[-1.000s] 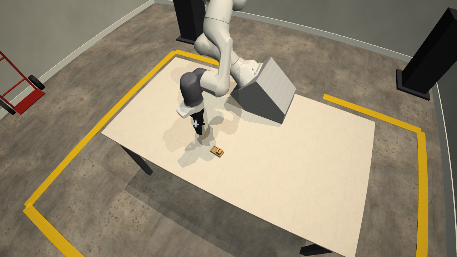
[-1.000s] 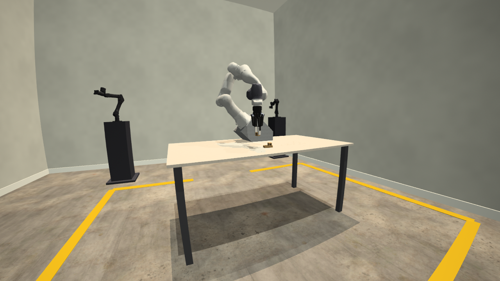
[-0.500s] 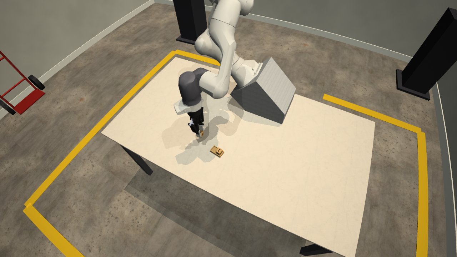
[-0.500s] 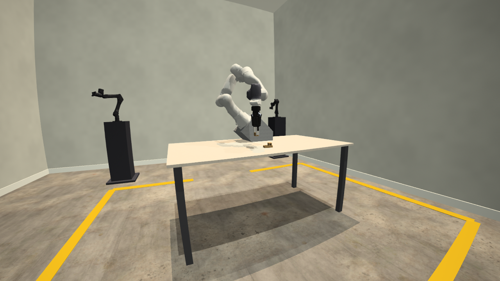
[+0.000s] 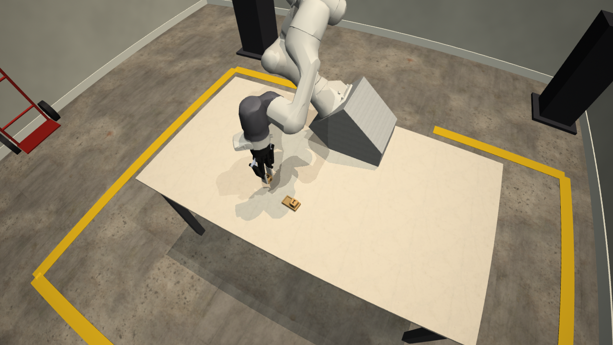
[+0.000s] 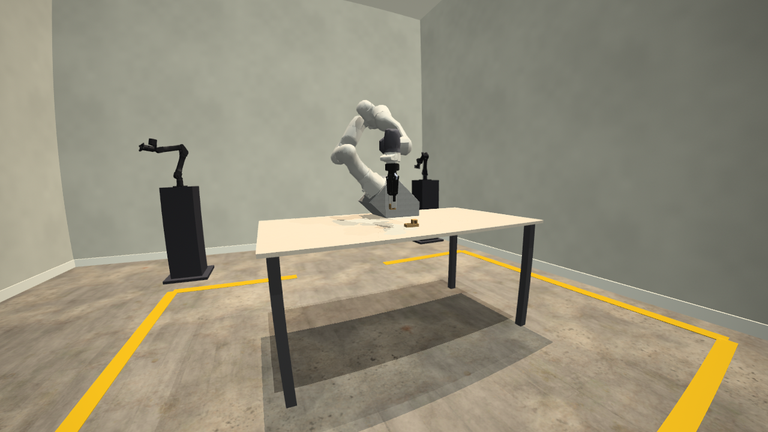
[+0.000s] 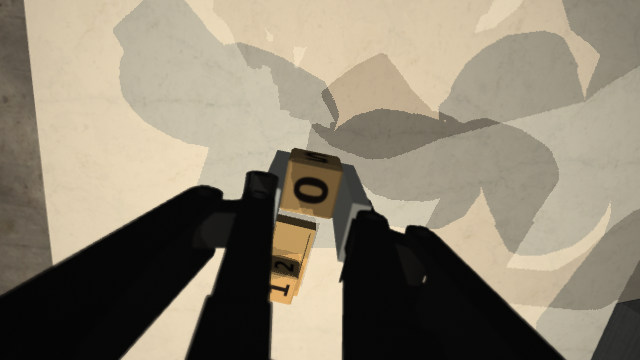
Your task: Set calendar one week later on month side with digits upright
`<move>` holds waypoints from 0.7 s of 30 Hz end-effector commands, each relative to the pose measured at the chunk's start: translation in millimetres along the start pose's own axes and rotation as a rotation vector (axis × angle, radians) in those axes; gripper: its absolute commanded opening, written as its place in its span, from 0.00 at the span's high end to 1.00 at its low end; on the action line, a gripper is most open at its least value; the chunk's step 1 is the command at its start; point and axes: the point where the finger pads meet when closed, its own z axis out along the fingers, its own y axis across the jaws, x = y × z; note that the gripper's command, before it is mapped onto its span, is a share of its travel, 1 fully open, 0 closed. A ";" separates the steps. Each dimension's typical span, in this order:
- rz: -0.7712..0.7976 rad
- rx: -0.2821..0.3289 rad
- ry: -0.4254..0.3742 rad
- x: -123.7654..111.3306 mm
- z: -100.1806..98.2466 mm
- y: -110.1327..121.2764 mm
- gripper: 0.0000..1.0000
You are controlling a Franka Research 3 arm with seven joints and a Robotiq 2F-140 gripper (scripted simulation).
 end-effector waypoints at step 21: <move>0.048 -0.012 -0.008 -2.9 35.0 1.3 0.84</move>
